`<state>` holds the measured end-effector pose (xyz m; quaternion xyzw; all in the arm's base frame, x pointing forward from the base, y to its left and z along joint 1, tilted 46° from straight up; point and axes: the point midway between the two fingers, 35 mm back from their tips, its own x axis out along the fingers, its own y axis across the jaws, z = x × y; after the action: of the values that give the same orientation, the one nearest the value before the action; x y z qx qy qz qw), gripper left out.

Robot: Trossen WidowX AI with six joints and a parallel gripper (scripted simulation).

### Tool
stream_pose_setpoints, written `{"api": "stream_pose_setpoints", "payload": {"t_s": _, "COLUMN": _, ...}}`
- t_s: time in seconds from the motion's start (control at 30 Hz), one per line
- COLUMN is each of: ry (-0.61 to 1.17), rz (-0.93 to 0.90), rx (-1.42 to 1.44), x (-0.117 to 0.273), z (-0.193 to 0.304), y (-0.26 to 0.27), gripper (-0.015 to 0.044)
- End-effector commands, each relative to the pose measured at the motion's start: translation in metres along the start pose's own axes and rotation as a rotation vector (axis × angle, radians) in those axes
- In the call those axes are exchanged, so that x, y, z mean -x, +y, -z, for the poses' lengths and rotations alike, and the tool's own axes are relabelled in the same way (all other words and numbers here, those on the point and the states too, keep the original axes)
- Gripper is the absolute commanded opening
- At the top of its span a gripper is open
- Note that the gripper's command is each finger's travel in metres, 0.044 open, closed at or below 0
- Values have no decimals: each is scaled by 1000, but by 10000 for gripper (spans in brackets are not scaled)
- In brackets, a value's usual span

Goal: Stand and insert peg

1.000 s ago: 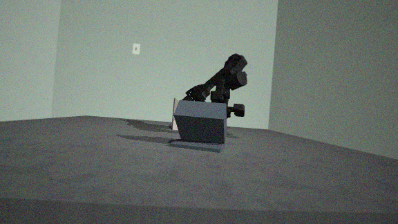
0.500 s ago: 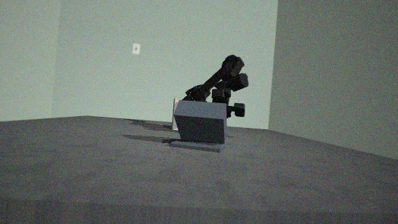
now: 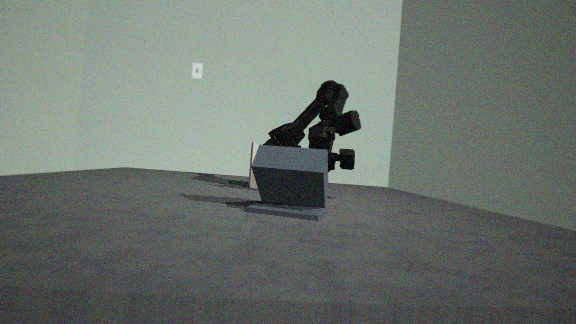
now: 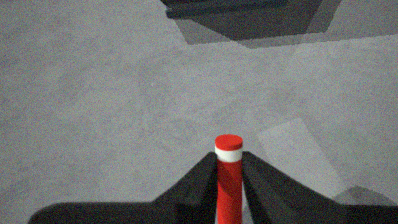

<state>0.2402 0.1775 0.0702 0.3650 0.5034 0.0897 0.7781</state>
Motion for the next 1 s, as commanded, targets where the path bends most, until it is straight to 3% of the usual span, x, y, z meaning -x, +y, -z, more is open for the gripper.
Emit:
{"api": "stream_pose_setpoints", "payload": {"t_s": 0.0, "ry": -39, "rz": 0, "rx": -4, "x": 3, "z": 1, "y": -1, "gripper": 50}}
{"api": "stream_pose_setpoints", "payload": {"t_s": 0.97, "ry": -290, "rz": 0, "rx": -7, "x": 18, "z": 13, "y": -1, "gripper": 50}}
